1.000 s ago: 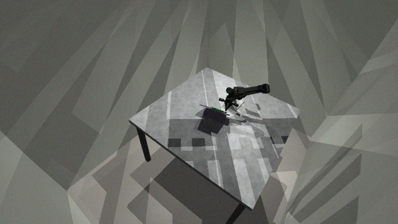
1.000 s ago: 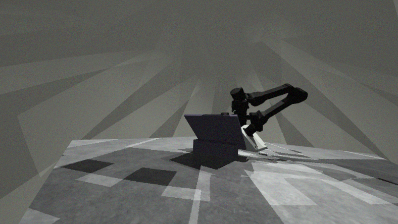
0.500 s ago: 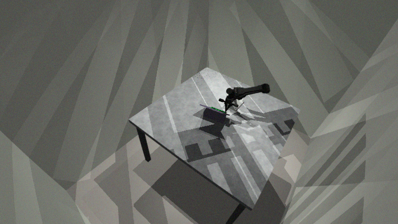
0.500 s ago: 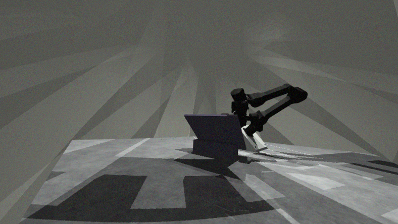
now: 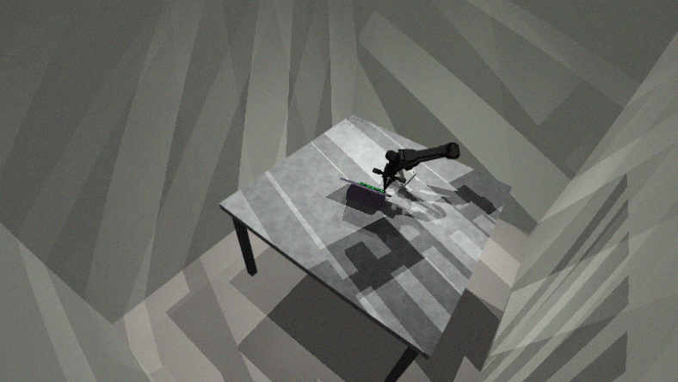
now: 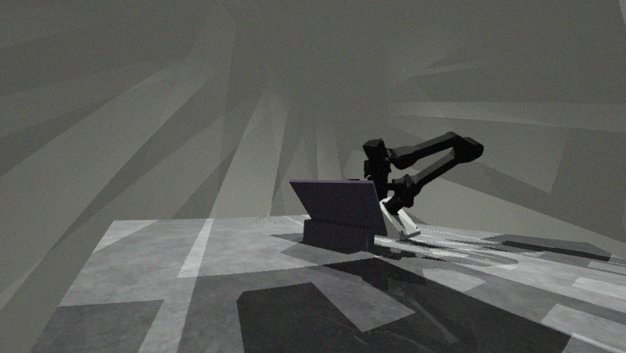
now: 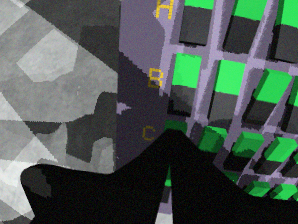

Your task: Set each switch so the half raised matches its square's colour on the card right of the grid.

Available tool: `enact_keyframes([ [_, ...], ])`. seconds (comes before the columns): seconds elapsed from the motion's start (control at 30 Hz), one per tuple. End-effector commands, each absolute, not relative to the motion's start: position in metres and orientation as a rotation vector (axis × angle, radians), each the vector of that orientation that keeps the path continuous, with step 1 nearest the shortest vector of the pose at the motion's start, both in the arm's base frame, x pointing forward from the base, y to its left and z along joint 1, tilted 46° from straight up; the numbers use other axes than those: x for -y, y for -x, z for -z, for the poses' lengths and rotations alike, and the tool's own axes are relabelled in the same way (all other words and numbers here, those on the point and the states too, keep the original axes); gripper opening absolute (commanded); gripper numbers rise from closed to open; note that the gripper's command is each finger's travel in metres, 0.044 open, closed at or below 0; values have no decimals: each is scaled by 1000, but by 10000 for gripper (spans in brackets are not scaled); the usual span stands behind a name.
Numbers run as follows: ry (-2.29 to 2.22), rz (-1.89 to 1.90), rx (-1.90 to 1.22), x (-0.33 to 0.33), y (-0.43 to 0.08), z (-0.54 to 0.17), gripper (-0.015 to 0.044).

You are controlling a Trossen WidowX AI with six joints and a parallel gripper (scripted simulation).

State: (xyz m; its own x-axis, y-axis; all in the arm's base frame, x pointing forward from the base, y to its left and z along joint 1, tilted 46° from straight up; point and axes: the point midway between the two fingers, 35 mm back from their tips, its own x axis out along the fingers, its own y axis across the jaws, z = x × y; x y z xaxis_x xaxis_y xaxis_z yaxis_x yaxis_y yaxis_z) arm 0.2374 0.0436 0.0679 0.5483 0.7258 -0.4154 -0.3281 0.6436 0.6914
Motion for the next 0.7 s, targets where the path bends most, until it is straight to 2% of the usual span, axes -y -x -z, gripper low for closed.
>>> enact_keyframes([
  [0.0,-595,-664,-756,-44,-238,-67,0],
  [0.67,-596,-664,-756,-46,-239,-66,0],
])
